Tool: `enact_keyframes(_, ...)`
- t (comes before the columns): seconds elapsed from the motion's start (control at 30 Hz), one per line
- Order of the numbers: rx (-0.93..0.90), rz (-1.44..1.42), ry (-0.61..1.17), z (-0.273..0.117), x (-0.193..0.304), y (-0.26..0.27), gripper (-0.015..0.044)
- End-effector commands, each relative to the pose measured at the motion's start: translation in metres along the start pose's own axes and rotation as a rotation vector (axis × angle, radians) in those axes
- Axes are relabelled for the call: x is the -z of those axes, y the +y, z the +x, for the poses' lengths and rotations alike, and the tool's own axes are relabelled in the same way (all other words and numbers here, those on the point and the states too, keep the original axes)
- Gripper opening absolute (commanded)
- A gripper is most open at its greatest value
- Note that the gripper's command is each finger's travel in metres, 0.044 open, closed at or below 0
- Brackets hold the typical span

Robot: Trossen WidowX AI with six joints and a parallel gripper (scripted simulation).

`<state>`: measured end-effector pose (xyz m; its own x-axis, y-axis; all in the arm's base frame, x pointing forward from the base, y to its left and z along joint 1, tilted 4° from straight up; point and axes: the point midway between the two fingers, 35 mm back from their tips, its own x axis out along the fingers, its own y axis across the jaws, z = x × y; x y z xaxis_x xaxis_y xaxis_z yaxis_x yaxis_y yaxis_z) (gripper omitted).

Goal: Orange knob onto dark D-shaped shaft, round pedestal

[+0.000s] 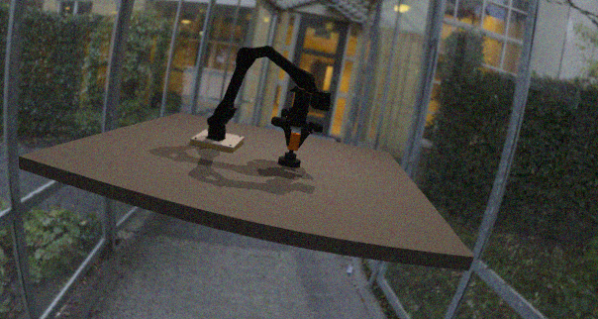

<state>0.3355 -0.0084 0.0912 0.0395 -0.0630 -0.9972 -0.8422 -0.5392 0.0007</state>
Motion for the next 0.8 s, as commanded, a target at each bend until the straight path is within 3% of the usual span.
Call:
enact_keyframes(0.0, 0.002, -0.005, 0.003, 0.0003, 0.0008, -0.0005, 0.0000)
enact_keyframes(0.77, 0.002, -0.031, 0.003, -0.0037, -0.0042, 0.0056, 0.0000)
